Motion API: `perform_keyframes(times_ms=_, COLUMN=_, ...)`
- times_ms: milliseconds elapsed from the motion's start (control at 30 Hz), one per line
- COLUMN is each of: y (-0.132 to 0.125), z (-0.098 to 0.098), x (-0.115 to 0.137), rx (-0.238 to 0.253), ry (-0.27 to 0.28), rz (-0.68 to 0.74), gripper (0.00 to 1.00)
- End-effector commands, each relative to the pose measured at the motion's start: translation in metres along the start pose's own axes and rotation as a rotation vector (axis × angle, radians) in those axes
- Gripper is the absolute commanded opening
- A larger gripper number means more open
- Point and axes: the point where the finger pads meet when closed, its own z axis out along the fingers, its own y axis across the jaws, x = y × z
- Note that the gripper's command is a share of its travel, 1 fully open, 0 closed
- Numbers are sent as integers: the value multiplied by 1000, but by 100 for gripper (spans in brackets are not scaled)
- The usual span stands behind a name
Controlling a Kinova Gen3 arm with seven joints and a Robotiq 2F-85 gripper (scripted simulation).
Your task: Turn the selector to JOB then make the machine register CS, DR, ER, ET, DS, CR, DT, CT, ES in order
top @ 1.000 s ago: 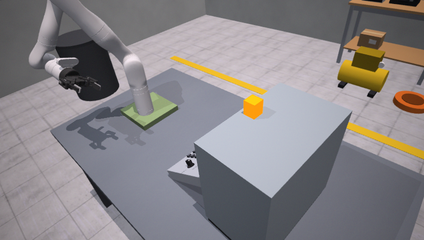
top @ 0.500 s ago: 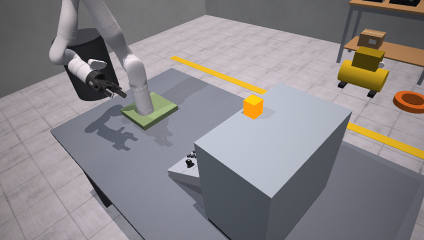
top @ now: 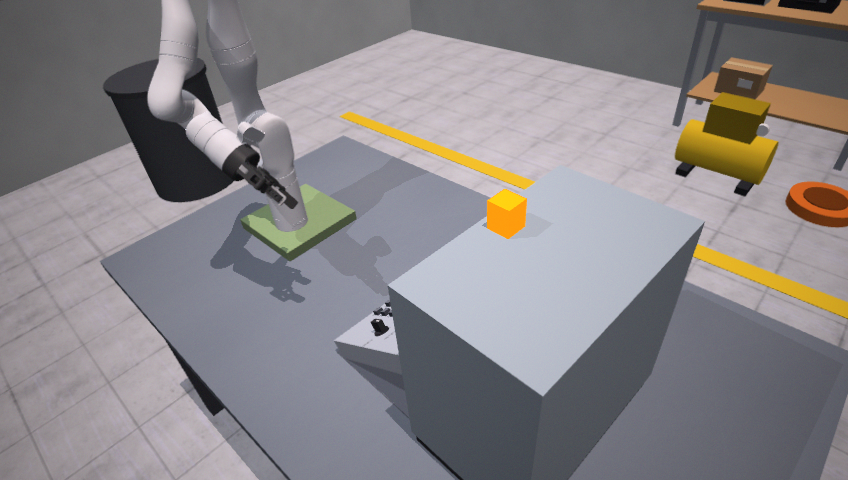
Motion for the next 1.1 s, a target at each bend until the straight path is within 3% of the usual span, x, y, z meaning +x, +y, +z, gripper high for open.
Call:
perform_keyframes(times_ms=0, y=2, z=39, x=13, rx=38, ry=-56, rz=-65, gripper=100)
perform_keyframes(times_ms=300, y=-2, z=91, x=40, rx=108, ry=-129, rz=-176, gripper=100)
perform_keyframes(times_ms=367, y=-2, z=91, x=40, rx=108, ry=-129, rz=-176, gripper=100)
perform_keyframes(times_ms=833, y=-6, z=157, x=73, rx=197, ry=-220, rz=-316, gripper=100)
perform_keyframes(times_ms=1067, y=-7, z=171, x=80, rx=216, ry=-239, rz=-345, gripper=100)
